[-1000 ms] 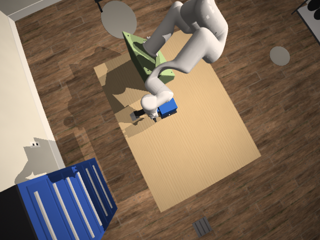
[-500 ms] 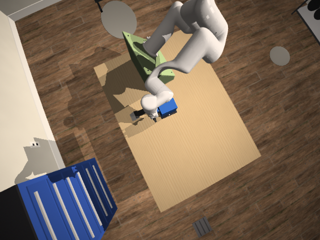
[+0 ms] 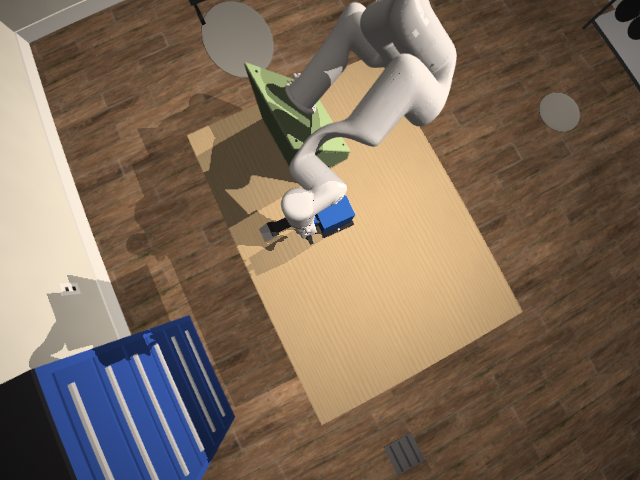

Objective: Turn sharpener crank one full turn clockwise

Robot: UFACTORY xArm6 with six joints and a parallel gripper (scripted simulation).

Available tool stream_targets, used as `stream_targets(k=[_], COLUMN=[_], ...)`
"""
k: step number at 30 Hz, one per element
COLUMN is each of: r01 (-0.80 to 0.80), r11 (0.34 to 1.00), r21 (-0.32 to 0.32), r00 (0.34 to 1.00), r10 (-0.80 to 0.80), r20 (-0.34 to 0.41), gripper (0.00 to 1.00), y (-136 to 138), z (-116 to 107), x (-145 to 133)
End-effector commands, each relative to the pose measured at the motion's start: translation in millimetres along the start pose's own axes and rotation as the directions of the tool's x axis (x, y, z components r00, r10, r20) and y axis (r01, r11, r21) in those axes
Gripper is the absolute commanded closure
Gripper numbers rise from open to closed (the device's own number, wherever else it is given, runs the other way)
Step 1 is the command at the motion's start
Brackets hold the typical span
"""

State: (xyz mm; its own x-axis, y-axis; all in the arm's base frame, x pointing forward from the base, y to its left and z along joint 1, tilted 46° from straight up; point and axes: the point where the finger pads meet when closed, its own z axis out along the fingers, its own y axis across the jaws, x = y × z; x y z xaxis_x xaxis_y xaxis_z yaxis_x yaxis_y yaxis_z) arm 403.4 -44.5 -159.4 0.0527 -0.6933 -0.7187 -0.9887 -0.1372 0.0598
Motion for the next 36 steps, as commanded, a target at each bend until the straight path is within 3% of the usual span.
stream_targets(k=[1, 25, 36], r01=[0.001, 0.001, 0.001], r11=[1.0, 1.0, 1.0], r21=[0.004, 0.004, 0.004], r00=[1.0, 1.0, 1.0], r10=[-0.001, -0.001, -0.001], r20=[-0.003, -0.003, -0.003], gripper=[0.46, 0.46, 0.46], y=[-1.5, -1.3, -1.2], z=[-6.1, -61.3, -69.5], x=[0.5, 0.4, 0.3])
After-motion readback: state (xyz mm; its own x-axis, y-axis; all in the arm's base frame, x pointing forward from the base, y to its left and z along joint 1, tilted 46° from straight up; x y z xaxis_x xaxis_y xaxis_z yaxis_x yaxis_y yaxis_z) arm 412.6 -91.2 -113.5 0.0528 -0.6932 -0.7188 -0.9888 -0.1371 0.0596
